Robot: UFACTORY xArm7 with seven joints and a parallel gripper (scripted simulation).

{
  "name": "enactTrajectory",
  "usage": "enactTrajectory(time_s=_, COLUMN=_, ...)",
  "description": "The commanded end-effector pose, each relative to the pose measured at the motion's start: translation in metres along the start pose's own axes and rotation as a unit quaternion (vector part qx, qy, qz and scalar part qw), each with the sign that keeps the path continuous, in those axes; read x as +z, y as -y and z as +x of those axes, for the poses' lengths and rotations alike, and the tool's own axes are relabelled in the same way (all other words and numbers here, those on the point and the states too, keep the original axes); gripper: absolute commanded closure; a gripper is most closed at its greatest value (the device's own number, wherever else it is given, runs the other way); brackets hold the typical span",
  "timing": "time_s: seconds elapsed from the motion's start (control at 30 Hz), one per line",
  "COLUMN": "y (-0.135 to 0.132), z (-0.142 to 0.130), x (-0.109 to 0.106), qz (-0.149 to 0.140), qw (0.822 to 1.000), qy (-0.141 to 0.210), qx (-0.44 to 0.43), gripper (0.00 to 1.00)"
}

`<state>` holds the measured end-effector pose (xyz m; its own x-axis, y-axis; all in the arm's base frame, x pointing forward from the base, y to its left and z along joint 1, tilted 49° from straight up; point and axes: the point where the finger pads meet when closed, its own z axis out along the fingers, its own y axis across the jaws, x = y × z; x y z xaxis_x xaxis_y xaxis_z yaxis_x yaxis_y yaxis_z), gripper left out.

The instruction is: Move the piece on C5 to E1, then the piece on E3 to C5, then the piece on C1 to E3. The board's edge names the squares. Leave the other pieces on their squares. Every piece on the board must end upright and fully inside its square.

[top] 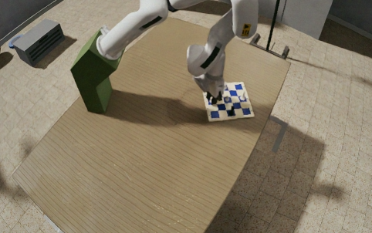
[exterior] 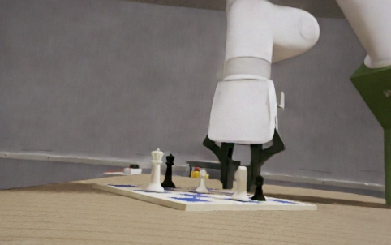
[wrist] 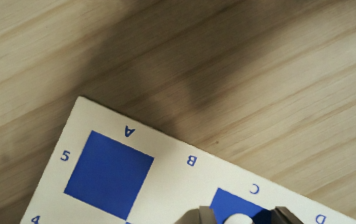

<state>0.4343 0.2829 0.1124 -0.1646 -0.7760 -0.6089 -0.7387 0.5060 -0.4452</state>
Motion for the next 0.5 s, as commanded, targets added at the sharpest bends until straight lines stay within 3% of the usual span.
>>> enactTrajectory(time_s=0.0, y=0.0002, z=-0.0004, x=-0.0004, qz=0.000, qw=1.000, qy=0.001, qx=0.000, gripper=0.65)
enactTrajectory(time_s=0.43, y=0.0002, z=-0.0004, x=-0.0004, qz=0.000, qw=1.000, qy=0.001, qx=0.000, gripper=0.65)
enactTrajectory(time_s=0.47, y=0.0002, z=-0.0004, x=-0.0004, qz=0.000, qw=1.000, qy=0.001, qx=0.000, gripper=1.00)
